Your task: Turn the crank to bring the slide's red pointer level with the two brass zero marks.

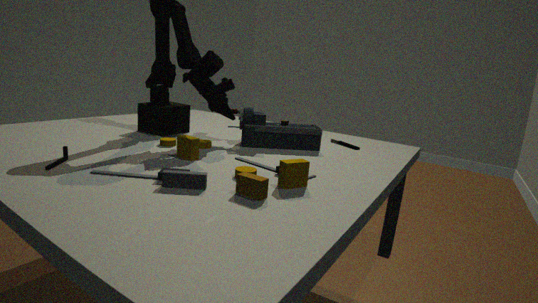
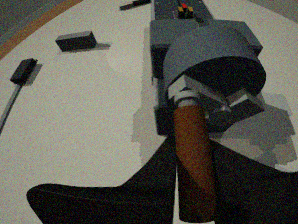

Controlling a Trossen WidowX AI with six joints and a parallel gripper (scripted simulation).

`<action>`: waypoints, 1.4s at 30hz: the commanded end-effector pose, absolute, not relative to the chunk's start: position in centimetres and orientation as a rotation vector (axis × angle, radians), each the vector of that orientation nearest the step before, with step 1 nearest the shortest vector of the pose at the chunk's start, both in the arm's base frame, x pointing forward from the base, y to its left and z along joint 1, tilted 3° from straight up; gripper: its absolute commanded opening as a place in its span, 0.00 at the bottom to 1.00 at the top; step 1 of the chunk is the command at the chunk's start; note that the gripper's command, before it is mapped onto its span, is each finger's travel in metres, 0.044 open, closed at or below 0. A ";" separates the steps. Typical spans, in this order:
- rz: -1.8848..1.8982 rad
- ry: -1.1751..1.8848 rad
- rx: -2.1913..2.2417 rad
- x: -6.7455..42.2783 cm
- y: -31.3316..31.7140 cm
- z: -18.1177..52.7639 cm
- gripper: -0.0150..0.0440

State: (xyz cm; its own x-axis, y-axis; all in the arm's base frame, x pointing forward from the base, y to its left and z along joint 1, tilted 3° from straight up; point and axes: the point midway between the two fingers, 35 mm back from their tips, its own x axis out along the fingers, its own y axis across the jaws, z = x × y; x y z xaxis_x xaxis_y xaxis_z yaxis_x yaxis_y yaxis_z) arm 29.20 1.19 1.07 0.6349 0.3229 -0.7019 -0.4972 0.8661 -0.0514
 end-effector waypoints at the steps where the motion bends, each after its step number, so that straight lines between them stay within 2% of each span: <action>1: 0.474 0.748 -0.250 29.2 1.2 1.1 0.25; 3: 0.474 0.748 -0.250 29.2 1.2 1.1 0.25; 20: 0.474 0.748 -0.250 29.2 1.2 1.1 1.00; 42: 0.474 0.748 -0.244 29.2 1.4 7.0 1.00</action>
State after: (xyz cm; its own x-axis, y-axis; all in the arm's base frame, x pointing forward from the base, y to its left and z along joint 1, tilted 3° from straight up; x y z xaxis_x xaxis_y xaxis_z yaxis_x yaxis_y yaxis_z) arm 28.91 1.50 5.89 0.6241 0.3299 -0.7083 -0.5032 0.8632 -0.0413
